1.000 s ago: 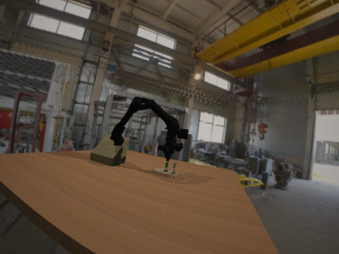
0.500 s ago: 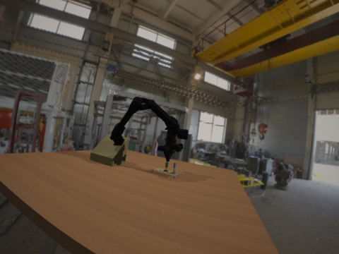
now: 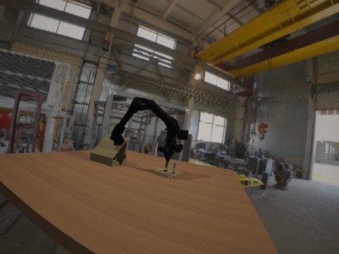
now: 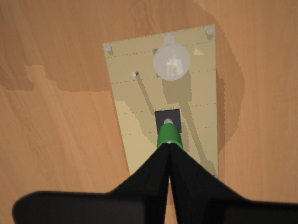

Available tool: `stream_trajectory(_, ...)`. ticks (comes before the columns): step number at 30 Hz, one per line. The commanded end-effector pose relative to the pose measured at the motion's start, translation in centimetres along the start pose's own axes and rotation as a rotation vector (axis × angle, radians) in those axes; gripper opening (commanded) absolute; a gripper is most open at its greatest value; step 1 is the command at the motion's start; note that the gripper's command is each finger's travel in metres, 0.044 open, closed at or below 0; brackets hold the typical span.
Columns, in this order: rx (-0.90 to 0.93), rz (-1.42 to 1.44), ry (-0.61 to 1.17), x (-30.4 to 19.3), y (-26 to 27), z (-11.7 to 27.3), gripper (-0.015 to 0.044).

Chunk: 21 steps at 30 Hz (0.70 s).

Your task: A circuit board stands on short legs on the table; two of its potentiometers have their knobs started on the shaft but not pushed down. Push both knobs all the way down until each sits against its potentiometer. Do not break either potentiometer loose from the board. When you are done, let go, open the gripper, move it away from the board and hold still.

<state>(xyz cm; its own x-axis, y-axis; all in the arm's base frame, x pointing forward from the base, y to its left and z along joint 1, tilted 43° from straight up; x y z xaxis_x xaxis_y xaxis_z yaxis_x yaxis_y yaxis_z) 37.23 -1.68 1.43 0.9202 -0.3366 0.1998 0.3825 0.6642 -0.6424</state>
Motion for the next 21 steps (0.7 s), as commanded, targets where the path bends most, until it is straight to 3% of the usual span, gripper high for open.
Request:
stream_trajectory(1, -0.009, 0.012, 0.004, -0.22, 0.01, -0.32, 0.0000)
stream_trajectory(21, -0.009, 0.012, 0.004, -0.22, 0.01, -0.33, 0.0000)
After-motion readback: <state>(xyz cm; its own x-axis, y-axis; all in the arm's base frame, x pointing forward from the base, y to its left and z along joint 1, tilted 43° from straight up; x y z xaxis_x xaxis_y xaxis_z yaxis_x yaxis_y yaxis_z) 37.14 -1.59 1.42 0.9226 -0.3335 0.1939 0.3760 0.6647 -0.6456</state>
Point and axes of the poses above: the point midway between the two fingers, 35 mm back from their tips, its own z axis back along the fingers, its own y axis across the jaws, x = y × z, the point moved 7 cm from there along z, back along the fingers, and after that the axes turned 1 degree about -z, right-handed, at the moved point
